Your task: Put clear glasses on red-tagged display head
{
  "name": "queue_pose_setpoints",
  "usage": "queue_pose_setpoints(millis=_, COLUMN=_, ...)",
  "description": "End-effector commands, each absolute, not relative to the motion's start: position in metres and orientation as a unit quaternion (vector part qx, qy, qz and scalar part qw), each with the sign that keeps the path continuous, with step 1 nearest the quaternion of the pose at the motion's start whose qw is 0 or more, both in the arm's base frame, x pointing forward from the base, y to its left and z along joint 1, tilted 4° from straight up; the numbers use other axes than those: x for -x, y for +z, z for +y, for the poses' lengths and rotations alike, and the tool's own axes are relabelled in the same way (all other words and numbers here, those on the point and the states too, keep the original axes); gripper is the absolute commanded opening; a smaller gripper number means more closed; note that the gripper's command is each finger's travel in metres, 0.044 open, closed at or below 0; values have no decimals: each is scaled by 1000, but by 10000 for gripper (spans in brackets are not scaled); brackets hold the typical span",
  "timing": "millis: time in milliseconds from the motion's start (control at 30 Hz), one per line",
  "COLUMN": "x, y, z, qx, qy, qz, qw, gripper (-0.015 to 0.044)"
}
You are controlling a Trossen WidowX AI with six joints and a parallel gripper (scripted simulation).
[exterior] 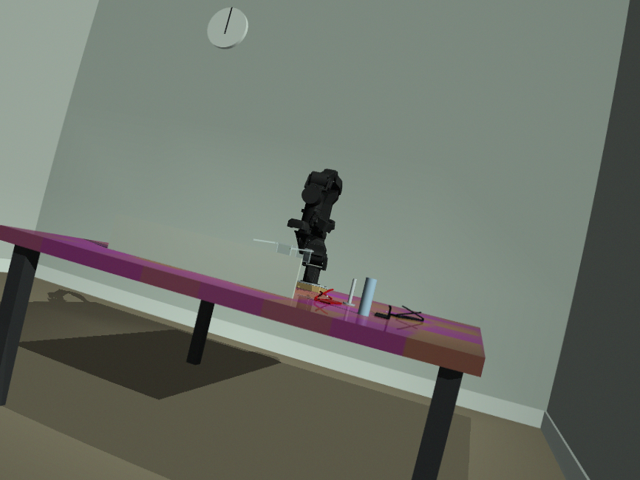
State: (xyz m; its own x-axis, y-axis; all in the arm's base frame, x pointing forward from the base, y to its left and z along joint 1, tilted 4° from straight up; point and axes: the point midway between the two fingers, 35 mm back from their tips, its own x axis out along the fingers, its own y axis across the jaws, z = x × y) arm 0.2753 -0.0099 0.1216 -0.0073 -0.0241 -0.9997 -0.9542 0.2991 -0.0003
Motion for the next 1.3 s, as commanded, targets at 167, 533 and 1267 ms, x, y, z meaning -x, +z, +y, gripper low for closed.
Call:
queue_pose_setpoints(millis=167, x=-273, y=115, z=-9, qx=461, qy=374, qz=553, qw=584, gripper=0)
queue_pose_setpoints(millis=533, x=-272, y=107, z=-8, qx=437, qy=398, qz=568, qw=573, gripper=0)
queue_pose_setpoints(millis=1267, x=-272, y=83, z=-8, qx=442, qy=393, qz=568, qw=573, gripper=0)
